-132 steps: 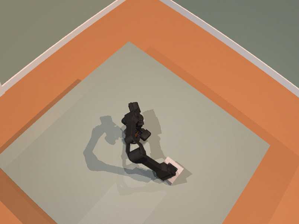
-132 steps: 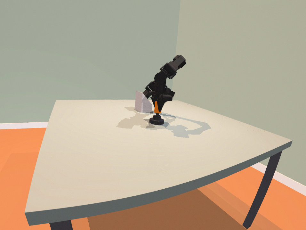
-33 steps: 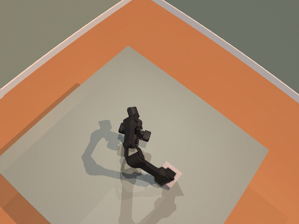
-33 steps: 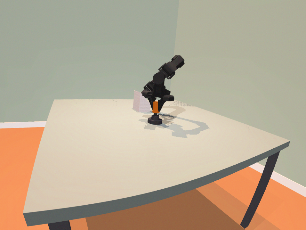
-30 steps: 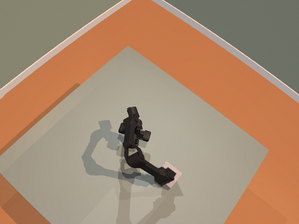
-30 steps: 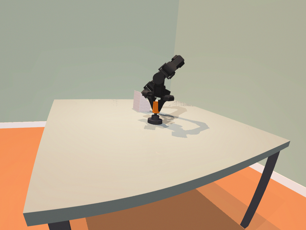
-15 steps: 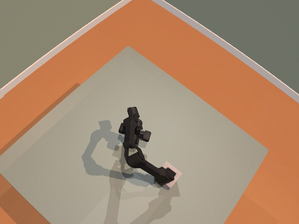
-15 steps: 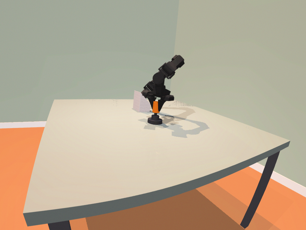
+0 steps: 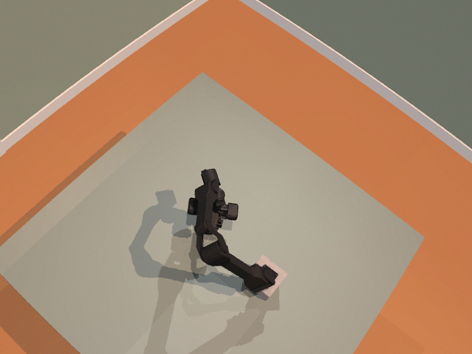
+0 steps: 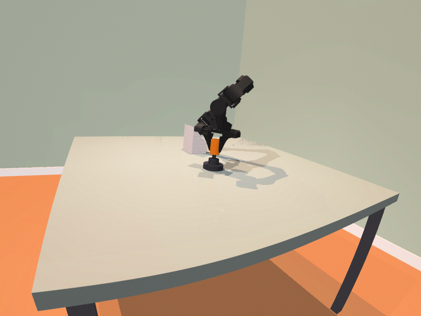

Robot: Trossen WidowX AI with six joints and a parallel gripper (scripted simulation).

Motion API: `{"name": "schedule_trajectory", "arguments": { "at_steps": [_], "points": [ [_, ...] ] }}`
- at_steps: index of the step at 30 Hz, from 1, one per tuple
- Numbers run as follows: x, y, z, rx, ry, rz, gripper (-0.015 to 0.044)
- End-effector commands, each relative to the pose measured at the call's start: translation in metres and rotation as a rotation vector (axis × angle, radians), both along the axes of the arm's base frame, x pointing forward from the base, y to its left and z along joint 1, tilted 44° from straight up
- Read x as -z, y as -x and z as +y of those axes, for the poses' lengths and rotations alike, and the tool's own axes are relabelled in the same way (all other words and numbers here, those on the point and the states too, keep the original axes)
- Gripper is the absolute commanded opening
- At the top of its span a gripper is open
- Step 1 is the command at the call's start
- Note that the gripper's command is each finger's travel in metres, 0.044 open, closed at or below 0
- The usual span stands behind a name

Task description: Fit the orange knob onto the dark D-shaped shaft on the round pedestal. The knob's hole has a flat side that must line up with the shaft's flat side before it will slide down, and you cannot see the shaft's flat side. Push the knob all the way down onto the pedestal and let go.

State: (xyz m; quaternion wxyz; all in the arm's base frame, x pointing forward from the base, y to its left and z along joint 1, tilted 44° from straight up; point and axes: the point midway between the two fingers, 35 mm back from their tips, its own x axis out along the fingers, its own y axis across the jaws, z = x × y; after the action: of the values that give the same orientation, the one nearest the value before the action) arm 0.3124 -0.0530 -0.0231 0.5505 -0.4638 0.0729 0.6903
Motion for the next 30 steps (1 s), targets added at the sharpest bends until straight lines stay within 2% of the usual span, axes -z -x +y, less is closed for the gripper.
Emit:
{"name": "schedule_trajectory", "arguments": {
  "at_steps": [1, 30],
  "points": [
    [0.0015, 0.0006, 0.0002, -0.004, 0.001, -0.003, 0.0],
    [-0.0009, -0.002, -0.0007, -0.004, 0.001, -0.003, 0.0]
  ]
}}
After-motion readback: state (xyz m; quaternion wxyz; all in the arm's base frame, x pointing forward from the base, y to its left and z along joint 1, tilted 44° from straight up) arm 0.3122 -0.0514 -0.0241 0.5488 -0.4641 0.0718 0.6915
